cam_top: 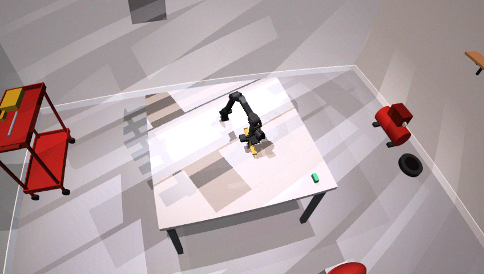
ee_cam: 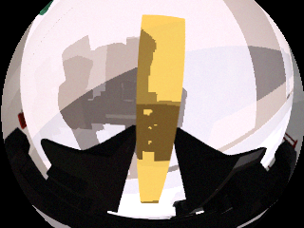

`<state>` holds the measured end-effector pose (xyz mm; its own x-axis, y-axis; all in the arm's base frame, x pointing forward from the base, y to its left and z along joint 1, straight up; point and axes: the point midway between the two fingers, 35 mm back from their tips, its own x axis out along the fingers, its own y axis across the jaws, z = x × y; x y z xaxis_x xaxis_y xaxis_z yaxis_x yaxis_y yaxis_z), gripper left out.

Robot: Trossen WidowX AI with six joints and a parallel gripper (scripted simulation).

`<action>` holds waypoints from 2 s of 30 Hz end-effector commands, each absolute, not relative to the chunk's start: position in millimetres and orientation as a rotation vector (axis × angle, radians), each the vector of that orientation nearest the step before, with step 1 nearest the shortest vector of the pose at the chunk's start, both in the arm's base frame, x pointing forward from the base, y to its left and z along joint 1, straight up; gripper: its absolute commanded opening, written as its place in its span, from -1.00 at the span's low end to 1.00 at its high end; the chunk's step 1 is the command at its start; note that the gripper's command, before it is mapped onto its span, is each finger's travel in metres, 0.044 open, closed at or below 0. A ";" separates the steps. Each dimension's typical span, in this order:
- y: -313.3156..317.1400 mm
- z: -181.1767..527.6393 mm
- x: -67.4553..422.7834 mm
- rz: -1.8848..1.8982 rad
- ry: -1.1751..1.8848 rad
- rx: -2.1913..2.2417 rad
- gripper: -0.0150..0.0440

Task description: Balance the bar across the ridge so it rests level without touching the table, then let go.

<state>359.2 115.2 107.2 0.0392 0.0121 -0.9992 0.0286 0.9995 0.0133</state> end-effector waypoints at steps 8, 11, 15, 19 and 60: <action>115.2 107.0 359.2 -0.013 1.532 0.032 0.08; 115.2 107.0 359.2 -0.013 1.532 0.032 0.09; 115.2 107.0 359.2 -0.013 1.532 0.032 0.09; 115.2 107.0 359.2 -0.013 1.532 0.032 0.09; 113.9 206.8 355.0 -0.006 1.508 0.039 1.00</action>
<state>360.2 115.5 189.9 0.0696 0.0214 -0.9973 0.0281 0.9993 0.0234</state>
